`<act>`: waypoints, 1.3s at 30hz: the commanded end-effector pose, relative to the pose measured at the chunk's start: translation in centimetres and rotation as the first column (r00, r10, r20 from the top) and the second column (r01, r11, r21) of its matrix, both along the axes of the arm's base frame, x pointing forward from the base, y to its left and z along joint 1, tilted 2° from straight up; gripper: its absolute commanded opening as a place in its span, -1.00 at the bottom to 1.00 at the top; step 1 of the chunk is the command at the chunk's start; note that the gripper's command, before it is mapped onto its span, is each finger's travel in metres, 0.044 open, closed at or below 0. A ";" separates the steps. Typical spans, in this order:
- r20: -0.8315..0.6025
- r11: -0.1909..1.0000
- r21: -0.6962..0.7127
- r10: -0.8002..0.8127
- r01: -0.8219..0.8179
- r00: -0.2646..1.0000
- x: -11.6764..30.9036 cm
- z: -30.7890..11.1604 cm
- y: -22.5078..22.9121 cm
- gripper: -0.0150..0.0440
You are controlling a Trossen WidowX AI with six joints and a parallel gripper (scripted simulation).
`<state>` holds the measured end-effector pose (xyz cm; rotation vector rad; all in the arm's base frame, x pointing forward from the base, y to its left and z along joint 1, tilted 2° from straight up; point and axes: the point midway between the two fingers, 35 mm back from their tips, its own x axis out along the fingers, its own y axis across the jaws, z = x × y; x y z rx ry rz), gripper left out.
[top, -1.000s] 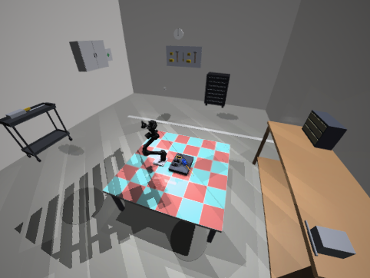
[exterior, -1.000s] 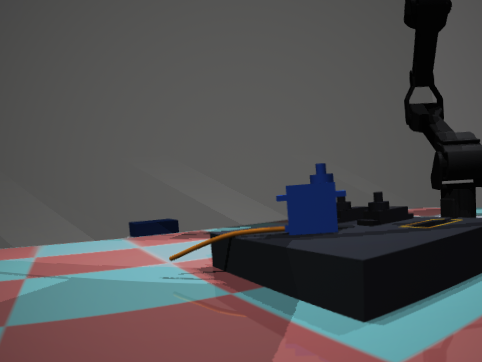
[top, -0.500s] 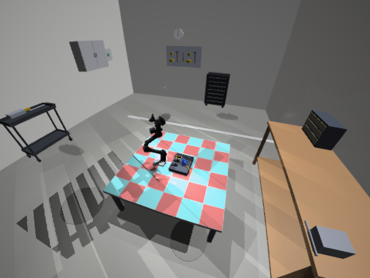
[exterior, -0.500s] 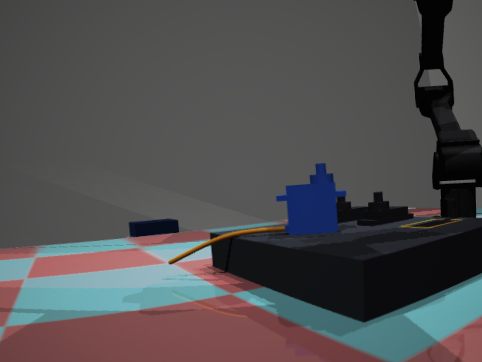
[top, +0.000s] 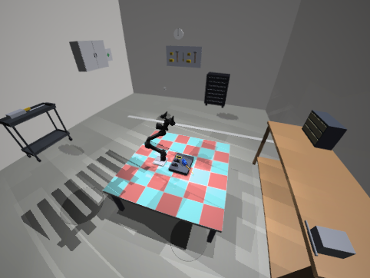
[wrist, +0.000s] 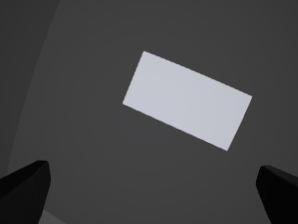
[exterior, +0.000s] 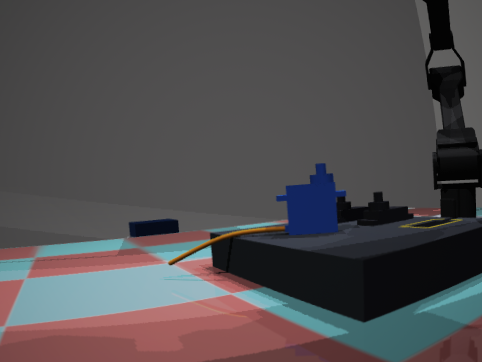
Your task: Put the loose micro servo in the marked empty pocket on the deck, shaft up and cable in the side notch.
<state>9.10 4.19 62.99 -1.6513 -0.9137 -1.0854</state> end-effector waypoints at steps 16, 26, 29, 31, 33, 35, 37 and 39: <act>-0.417 0.951 -0.305 -0.188 0.058 0.890 14.0 -5.7 5.3 1.00; -0.614 0.904 -0.428 -0.304 0.015 0.728 20.8 -11.3 5.8 1.00; -0.664 0.885 -0.466 -0.346 -0.005 0.663 22.6 -13.3 5.7 1.00; -0.697 0.877 -0.479 -0.367 -0.020 0.616 23.8 -14.6 5.4 1.00; -0.724 0.867 -0.498 -0.392 -0.037 0.568 24.8 -16.0 5.1 1.00; -0.747 0.855 -0.516 -0.417 -0.056 0.517 25.8 -17.5 4.9 1.00; -0.769 0.844 -0.530 -0.440 -0.078 0.465 26.6 -18.9 4.6 1.00; -0.787 0.834 -0.543 -0.462 -0.102 0.409 27.4 -20.4 4.2 1.00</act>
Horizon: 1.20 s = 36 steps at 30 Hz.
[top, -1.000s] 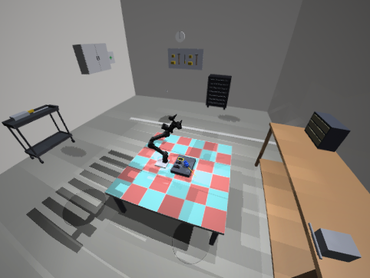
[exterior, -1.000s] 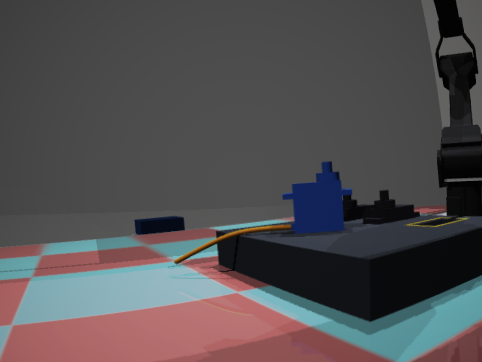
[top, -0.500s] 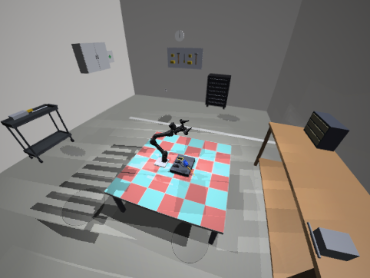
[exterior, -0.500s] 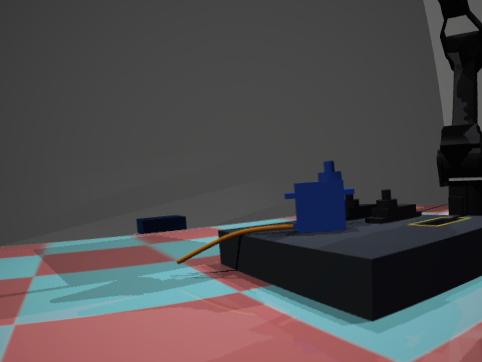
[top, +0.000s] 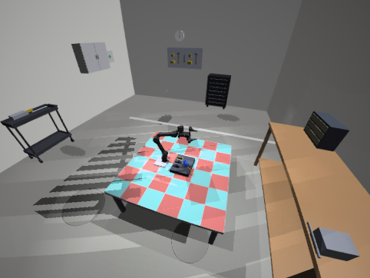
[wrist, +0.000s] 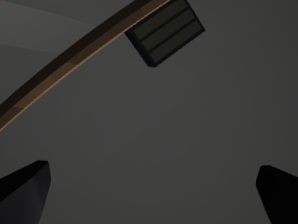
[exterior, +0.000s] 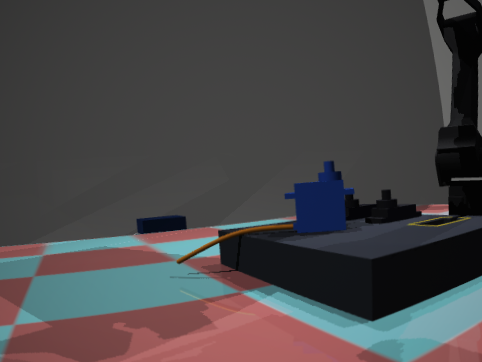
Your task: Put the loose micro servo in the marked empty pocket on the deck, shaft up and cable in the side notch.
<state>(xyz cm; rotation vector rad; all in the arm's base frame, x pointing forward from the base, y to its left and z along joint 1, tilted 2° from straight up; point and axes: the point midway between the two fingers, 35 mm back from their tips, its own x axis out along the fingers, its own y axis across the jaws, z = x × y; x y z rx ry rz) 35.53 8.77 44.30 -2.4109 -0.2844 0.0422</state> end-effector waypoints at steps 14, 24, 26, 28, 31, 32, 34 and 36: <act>-0.503 0.985 -0.170 -0.118 0.036 0.856 3.8 -12.4 -3.8 1.00; -0.749 0.975 -0.223 -0.181 0.014 0.637 2.9 -19.1 -6.7 1.00; -0.790 0.973 -0.229 -0.189 0.006 0.583 2.5 -20.3 -7.3 1.00; -0.827 0.973 -0.232 -0.196 -0.002 0.527 2.0 -21.4 -7.8 1.00; -0.876 0.973 -0.231 -0.201 -0.015 0.438 1.1 -23.0 -8.4 1.00; -0.891 0.973 -0.230 -0.202 -0.019 0.407 0.8 -23.5 -8.6 1.00; -0.917 0.974 -0.226 -0.203 -0.028 0.344 0.1 -24.4 -9.0 1.00; -0.939 0.975 -0.221 -0.203 -0.036 0.279 -0.6 -25.3 -9.4 1.00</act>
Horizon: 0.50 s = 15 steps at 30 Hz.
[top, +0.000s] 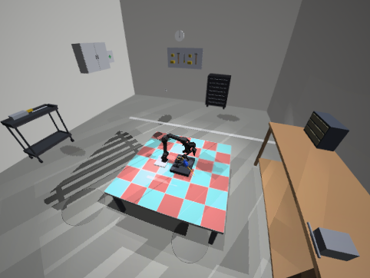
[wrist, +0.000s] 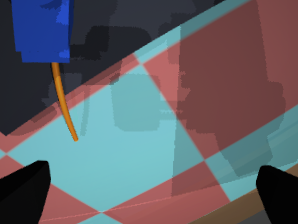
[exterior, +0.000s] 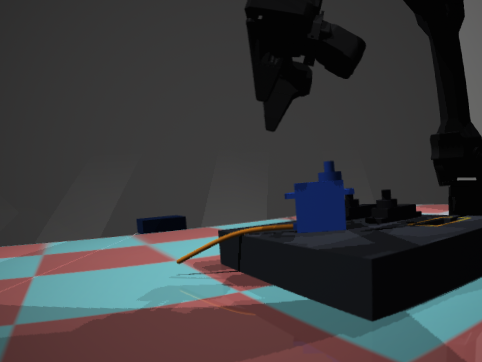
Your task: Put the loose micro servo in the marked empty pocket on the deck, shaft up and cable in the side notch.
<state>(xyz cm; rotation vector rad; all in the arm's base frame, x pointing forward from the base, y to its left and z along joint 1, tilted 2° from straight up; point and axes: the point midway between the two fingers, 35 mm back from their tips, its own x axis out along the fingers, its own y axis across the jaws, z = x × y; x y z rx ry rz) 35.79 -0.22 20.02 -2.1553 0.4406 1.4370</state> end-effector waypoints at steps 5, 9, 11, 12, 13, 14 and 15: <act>-0.251 1.000 0.017 -0.021 0.026 0.968 -2.9 -2.7 -1.4 1.00; -0.358 0.999 0.027 -0.029 0.041 0.933 -4.4 -3.6 -2.0 1.00; -0.364 0.999 0.027 -0.029 0.042 0.931 -4.5 -3.7 -2.1 1.00; -0.364 0.999 0.027 -0.029 0.042 0.931 -4.5 -3.7 -2.1 1.00; -0.364 0.999 0.027 -0.029 0.042 0.931 -4.5 -3.7 -2.1 1.00; -0.364 0.999 0.027 -0.029 0.042 0.931 -4.5 -3.9 -2.1 1.00; -0.364 0.999 0.027 -0.029 0.042 0.931 -4.4 -4.2 -2.1 1.00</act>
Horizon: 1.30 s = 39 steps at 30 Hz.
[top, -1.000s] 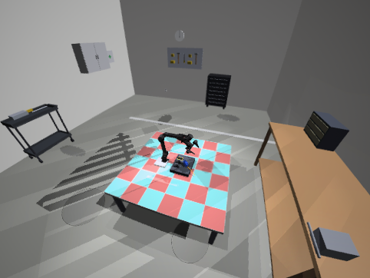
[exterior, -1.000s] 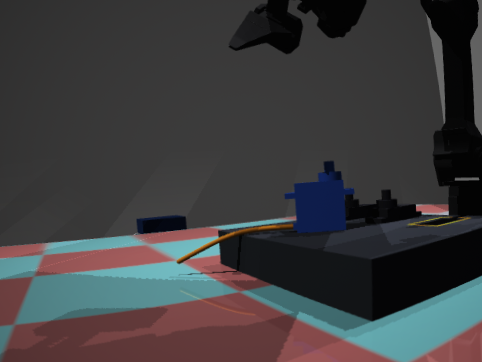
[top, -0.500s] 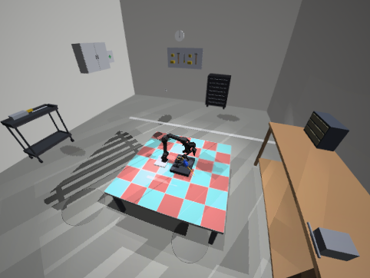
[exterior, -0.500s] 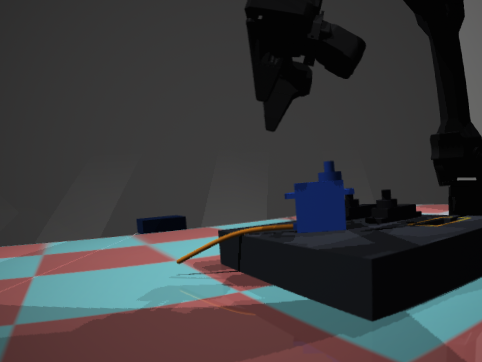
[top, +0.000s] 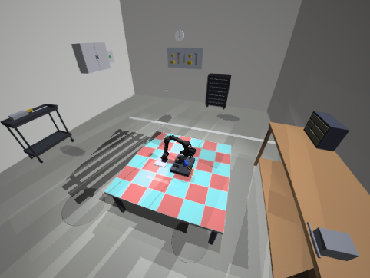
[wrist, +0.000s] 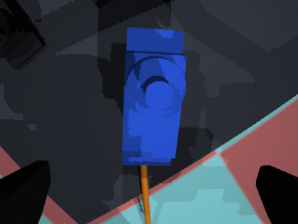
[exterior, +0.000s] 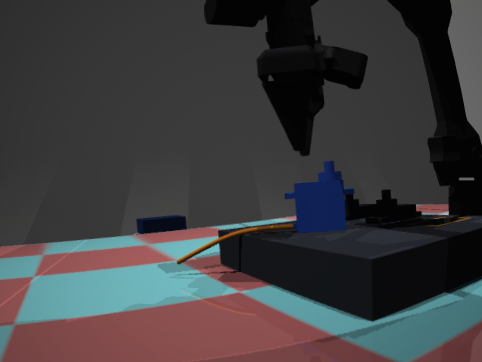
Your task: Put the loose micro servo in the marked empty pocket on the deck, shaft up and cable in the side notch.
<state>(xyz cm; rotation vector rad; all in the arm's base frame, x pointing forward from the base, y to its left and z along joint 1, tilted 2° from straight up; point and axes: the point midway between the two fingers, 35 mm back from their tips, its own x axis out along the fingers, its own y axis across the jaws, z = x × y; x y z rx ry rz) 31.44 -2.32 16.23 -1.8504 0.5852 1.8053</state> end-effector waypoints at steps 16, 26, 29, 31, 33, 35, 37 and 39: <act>-0.008 1.000 0.007 0.004 -0.004 1.000 0.0 -3.4 0.1 1.00; -0.008 1.000 0.007 0.004 -0.004 1.000 0.0 -4.4 0.1 0.82; -0.008 1.000 0.007 0.004 -0.004 1.000 0.0 -4.4 0.1 0.56; -0.008 1.000 0.007 0.004 -0.004 1.000 0.0 -4.4 0.1 0.38; -0.008 1.000 0.007 0.004 -0.004 1.000 0.0 -4.4 0.1 0.20; -0.008 1.000 0.007 0.004 -0.004 1.000 0.0 -4.4 0.1 0.02; -0.008 1.000 0.007 0.004 -0.004 1.000 0.0 -4.4 0.1 -0.09; -0.008 1.000 0.007 0.004 -0.004 1.000 0.0 -4.4 0.1 -0.14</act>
